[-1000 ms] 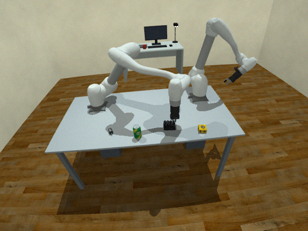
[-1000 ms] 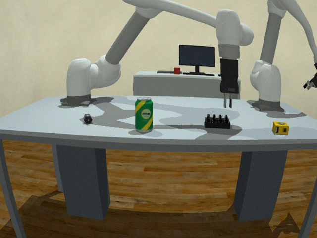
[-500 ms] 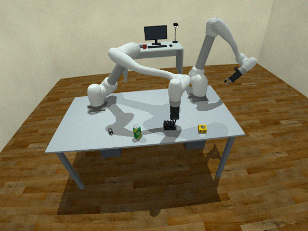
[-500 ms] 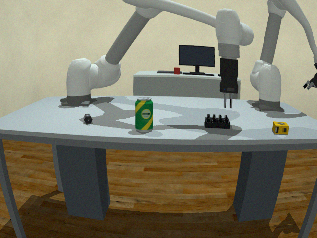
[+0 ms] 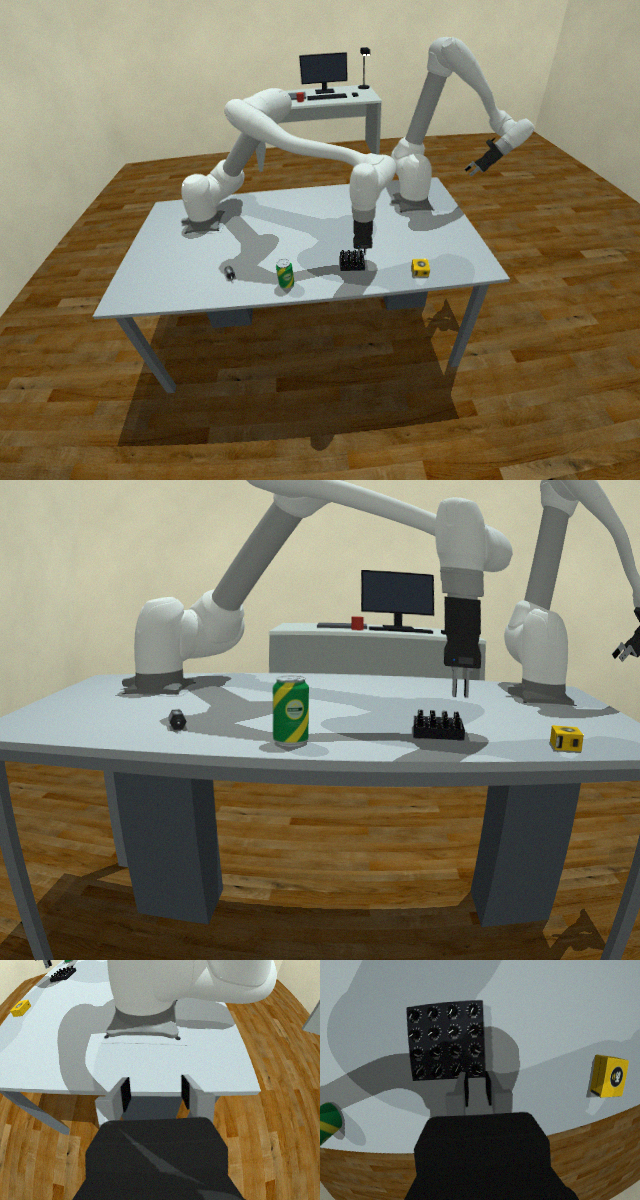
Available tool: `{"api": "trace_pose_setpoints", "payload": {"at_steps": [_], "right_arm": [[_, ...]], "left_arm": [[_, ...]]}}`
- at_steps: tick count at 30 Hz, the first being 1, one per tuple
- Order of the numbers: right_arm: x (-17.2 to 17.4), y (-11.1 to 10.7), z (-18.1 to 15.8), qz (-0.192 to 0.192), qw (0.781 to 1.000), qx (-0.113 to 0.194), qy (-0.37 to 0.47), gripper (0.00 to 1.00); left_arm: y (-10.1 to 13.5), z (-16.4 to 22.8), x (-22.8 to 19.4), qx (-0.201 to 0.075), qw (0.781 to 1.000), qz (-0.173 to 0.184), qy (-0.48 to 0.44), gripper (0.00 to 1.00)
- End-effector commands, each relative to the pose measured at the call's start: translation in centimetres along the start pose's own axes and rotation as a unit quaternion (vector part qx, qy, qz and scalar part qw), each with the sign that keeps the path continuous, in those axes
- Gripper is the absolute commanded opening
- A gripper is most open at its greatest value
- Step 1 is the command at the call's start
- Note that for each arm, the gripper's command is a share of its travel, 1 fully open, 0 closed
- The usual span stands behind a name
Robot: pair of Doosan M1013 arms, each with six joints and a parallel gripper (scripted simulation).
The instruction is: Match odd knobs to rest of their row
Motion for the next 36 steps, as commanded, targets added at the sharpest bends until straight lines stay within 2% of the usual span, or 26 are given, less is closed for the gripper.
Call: {"api": "trace_pose_setpoints", "payload": {"at_steps": [1,19,36], "right_arm": [[0.0,-0.1,0.0,0.000,1.000,0.001,0.000,0.46],[0.0,0.1,0.0,0.000,1.000,0.001,0.000,0.46],[0.0,1.5,0.0,0.000,1.000,0.001,0.000,0.46]], "left_arm": [[0.0,0.0,0.0,0.000,1.000,0.000,0.000,1.00],[0.0,0.0,0.0,0.000,1.000,0.000,0.000,1.00],[0.0,0.0,0.0,0.000,1.000,0.000,0.000,1.00]]}}
Point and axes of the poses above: on each arm, the point where the finger pads meet when closed, its own y axis out along the fingers, its own z axis across the jaws, x = y × z, the point moved 8 cm from there along -y, back along the fingers, and after that the axes turned 10 degrees about y, right-handed, at the moved point
